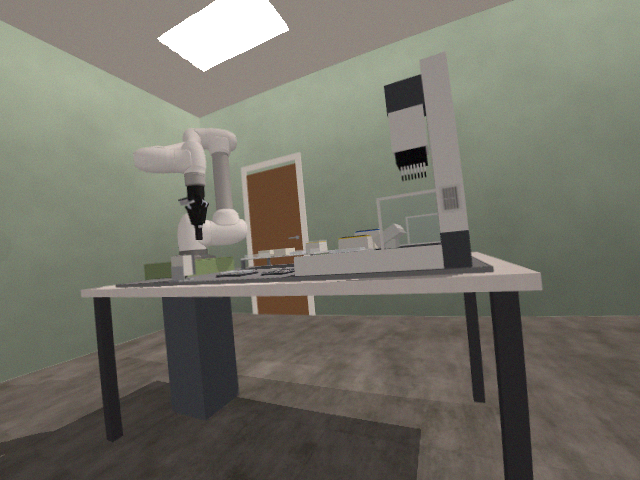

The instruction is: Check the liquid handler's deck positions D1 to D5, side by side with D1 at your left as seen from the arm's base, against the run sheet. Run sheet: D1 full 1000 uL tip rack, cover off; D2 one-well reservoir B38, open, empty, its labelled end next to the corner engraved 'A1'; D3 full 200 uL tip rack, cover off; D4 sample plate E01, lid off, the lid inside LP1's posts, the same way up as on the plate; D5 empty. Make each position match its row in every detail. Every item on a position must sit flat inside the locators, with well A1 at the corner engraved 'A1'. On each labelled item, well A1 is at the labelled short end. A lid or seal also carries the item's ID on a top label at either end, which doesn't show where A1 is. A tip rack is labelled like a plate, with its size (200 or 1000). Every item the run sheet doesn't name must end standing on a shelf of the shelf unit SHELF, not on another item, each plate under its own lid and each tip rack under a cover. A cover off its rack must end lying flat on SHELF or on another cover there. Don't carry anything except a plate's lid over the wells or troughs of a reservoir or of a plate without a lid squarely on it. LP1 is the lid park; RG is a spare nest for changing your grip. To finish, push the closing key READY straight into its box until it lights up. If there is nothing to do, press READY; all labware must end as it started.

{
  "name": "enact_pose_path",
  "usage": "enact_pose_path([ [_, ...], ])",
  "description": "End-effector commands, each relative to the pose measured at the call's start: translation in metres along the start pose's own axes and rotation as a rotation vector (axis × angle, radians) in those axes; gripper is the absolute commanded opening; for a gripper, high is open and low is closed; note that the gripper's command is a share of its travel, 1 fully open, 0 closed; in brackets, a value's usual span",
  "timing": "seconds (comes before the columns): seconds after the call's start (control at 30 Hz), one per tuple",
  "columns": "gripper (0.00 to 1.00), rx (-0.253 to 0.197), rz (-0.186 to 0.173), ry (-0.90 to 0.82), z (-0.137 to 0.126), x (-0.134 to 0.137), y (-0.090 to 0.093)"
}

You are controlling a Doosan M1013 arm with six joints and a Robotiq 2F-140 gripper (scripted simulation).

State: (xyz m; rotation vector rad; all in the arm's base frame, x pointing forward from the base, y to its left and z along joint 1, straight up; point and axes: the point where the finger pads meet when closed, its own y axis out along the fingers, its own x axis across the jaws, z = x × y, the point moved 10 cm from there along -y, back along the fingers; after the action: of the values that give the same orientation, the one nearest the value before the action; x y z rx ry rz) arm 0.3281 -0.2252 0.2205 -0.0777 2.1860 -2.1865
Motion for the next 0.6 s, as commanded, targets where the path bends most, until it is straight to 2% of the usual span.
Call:
enact_pose_path([
  [0.0, 0.10, 0.001, 0.001, 0.000, 0.000, 0.000, 0.003],
  [0.57, 0.10, 0.001, 0.001, 0.000, 0.000, 0.000, 0.028],
])
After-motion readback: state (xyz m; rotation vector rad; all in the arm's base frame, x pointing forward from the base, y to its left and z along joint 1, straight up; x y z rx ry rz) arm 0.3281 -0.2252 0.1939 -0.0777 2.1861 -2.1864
